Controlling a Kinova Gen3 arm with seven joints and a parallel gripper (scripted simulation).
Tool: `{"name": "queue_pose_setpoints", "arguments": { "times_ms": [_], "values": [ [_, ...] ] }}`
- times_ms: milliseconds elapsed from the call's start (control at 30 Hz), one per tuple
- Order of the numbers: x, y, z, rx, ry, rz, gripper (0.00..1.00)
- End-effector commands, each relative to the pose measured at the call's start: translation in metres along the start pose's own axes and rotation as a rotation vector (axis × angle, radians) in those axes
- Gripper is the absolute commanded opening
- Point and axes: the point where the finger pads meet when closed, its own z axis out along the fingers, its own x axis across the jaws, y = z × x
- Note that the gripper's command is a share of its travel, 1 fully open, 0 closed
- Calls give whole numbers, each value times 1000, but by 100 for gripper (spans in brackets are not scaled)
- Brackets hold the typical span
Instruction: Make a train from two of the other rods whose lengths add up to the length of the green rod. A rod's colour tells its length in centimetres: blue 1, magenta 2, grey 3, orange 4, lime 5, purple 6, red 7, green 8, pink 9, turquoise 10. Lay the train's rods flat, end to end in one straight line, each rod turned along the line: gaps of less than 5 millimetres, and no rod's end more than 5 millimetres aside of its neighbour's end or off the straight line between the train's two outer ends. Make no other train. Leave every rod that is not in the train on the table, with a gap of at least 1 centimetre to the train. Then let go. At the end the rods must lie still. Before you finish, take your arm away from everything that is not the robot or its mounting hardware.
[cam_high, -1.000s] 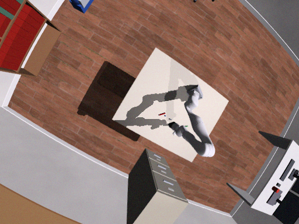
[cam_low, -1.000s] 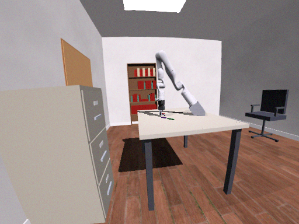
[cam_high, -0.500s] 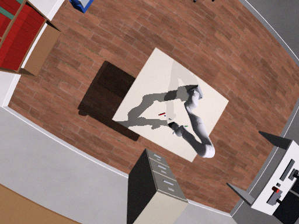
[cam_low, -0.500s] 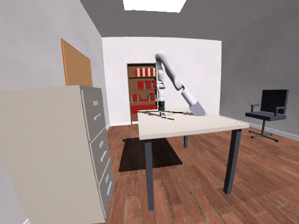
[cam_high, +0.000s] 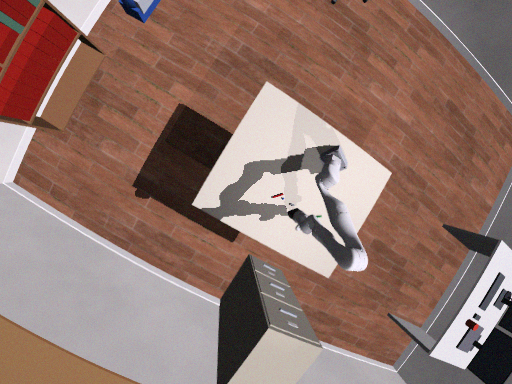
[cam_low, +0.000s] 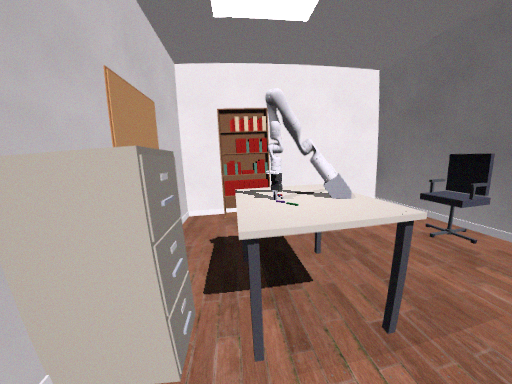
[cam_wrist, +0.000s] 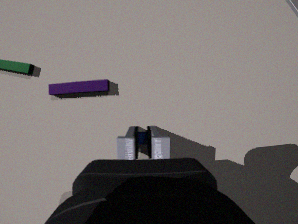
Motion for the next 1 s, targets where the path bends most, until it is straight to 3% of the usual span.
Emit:
{"name": "queue_pose_setpoints", "arguments": {
  "times_ms": [0,833,967],
  "values": [
    [0,0,0,0,0,0,24],
    [0,0,0,0,0,0,24],
    [0,0,0,0,0,0,36]
  ]
}}
